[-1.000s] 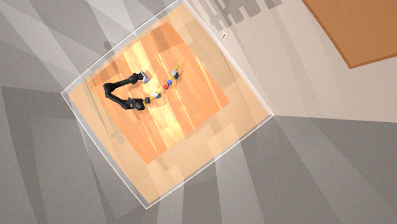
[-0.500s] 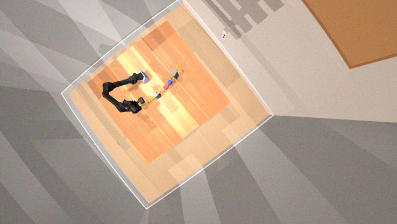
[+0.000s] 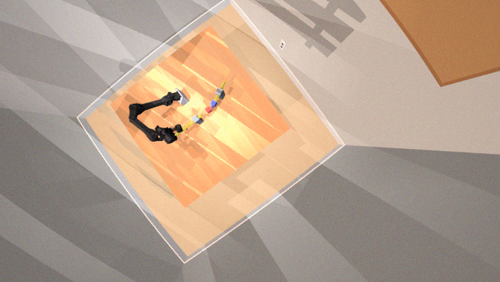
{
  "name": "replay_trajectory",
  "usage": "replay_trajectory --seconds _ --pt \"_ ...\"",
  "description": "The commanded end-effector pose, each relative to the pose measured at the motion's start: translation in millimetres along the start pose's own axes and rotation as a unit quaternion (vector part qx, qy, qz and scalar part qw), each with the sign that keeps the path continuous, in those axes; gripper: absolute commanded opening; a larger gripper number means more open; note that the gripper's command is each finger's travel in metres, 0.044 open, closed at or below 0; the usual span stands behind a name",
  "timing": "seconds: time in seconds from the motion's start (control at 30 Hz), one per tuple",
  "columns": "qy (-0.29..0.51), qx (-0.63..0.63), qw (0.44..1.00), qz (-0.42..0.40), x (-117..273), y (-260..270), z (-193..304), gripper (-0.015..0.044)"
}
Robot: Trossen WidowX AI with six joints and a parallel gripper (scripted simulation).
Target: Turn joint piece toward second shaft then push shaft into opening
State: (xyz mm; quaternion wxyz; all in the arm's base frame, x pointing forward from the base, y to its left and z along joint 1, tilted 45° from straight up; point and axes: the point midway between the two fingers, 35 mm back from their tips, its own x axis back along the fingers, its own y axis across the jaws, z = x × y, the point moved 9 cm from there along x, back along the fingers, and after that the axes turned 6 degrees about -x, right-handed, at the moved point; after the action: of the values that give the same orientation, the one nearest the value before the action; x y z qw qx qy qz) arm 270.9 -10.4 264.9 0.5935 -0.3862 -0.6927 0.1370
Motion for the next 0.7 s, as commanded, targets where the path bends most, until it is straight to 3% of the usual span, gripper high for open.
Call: replay_trajectory --seconds 0.0,0.67 --pt "-0.002 -0.070 0.998 0.002 -7 0 0 0.0440" --pt "-0.006 -0.407 0.913 -0.002 -40 -2 0 0.0440"
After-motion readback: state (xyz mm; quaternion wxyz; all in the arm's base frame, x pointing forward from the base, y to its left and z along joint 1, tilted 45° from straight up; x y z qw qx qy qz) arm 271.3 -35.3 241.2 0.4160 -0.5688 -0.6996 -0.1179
